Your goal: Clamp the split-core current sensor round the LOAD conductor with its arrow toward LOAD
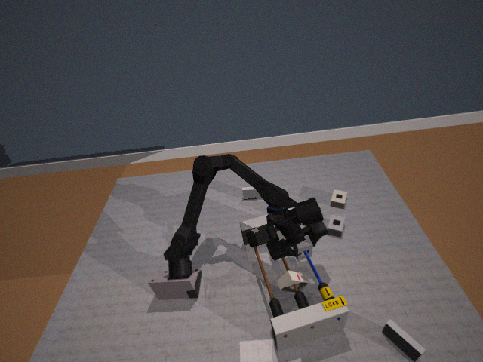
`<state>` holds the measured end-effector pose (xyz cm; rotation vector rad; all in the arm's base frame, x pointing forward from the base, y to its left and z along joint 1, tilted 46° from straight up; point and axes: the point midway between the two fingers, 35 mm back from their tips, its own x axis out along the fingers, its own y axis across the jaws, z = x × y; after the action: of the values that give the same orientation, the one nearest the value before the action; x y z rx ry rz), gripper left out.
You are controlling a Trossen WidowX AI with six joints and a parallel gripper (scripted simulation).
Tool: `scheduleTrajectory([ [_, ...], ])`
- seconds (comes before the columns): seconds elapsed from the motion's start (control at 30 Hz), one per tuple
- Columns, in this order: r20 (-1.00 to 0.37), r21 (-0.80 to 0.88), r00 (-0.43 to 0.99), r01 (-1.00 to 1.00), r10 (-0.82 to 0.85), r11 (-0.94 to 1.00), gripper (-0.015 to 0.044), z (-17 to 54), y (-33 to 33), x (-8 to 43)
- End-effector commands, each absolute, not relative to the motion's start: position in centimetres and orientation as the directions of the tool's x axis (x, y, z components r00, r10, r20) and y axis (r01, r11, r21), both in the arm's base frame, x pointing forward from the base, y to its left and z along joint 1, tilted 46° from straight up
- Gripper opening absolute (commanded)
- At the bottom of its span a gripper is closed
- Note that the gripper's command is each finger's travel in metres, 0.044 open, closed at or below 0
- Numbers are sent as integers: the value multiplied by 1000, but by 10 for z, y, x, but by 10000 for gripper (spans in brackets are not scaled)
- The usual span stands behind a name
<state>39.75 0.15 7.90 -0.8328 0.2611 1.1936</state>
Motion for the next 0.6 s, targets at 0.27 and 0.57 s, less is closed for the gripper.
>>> scheduleTrajectory([
  [0.27, -589, -431, 380, -894, 713, 120, 256, 79, 2, 397],
  [0.57, -589, -431, 380, -894, 713, 120, 196, 79, 2, 397],
])
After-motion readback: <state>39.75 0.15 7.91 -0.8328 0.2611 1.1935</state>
